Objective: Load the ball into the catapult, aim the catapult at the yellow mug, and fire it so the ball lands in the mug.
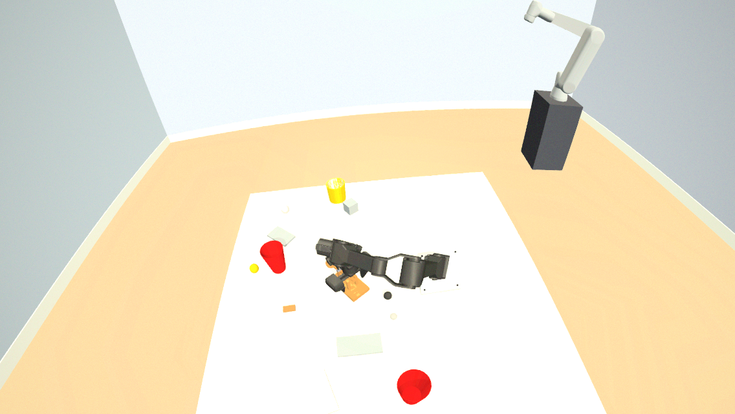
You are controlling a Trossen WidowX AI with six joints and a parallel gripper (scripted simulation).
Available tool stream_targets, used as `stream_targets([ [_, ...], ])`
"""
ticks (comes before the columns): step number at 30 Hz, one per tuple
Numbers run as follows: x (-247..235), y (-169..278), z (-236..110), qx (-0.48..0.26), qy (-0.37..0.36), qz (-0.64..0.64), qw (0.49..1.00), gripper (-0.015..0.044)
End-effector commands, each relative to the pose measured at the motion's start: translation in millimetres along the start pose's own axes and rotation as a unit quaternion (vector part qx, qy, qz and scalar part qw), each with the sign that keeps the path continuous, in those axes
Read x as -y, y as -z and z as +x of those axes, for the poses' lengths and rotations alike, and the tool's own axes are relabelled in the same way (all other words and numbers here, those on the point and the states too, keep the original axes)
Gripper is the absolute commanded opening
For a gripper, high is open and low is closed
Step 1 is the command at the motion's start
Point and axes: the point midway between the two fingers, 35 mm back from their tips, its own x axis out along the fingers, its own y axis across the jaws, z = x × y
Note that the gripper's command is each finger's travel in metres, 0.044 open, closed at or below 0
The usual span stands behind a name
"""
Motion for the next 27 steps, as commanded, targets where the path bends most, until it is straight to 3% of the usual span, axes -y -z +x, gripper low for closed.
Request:
stream_targets([
  [1, 2, 1, 7, -0.004, 0.001, 0.005, 1.000, 0.0440],
  [4, 2, 1, 7, -0.004, 0.001, 0.005, 1.000, 0.0440],
  [15, 0, 1, 3, -0.001, 0.000, 0.000, 1.000, 0.0151],
  [21, 0, 1, 3, -0.001, 0.000, 0.000, 1.000, 0.0111],
  [25, 1, -1, -35, 0.000, 0.003, 0.002, 1.000, 0.0006],
  [27, 2, 0, -47, 0.000, 0.003, 0.002, 1.000, 0.0000],
])
